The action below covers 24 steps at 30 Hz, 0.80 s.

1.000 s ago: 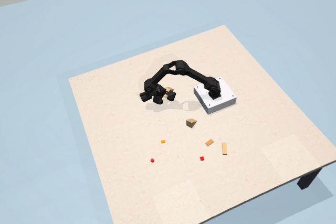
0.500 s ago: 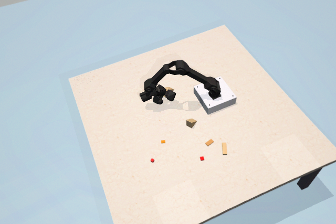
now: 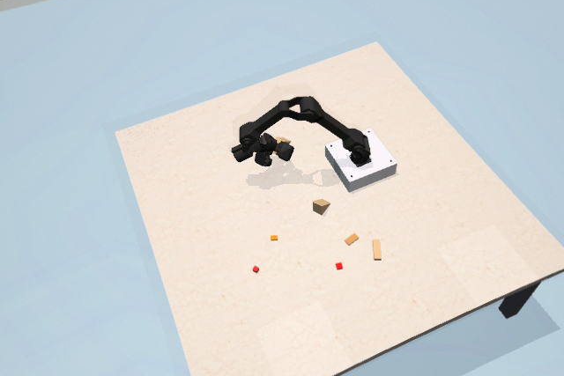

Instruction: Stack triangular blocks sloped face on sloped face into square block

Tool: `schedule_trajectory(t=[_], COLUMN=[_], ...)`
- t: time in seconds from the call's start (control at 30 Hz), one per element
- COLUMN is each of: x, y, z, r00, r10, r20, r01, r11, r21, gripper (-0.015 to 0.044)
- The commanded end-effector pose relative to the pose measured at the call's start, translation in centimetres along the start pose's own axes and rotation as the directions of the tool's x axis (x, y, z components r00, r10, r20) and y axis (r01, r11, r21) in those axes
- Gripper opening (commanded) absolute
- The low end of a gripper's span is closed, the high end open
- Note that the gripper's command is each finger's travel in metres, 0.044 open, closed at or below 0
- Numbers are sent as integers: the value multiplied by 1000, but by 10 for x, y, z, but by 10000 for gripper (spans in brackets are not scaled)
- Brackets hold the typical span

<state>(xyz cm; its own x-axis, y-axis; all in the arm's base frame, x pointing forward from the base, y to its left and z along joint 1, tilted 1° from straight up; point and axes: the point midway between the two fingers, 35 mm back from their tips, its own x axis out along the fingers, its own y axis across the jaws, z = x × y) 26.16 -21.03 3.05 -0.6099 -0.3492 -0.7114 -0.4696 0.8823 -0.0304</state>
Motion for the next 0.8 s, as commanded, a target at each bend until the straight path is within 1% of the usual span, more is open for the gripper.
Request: schedule_trajectory(t=[0.0, 0.17, 0.33, 0.4, 0.57, 0.77], x=[-15, -29, -30, -27, -20, -16], y=[1, 2, 3, 2, 5, 6], z=[-15, -31, -32, -30, -34, -39], r00=[1000, 1000, 1000, 1000, 985, 938], r10=[1, 1, 1, 5, 52, 76], r20=[1, 1, 1, 22, 161, 337], r01=[-1, -1, -1, -5, -54, -81], r11=[1000, 1000, 1000, 1000, 999, 997], r21=[3, 3, 3, 3, 6, 1], gripper=[0, 0, 0, 0, 0, 0])
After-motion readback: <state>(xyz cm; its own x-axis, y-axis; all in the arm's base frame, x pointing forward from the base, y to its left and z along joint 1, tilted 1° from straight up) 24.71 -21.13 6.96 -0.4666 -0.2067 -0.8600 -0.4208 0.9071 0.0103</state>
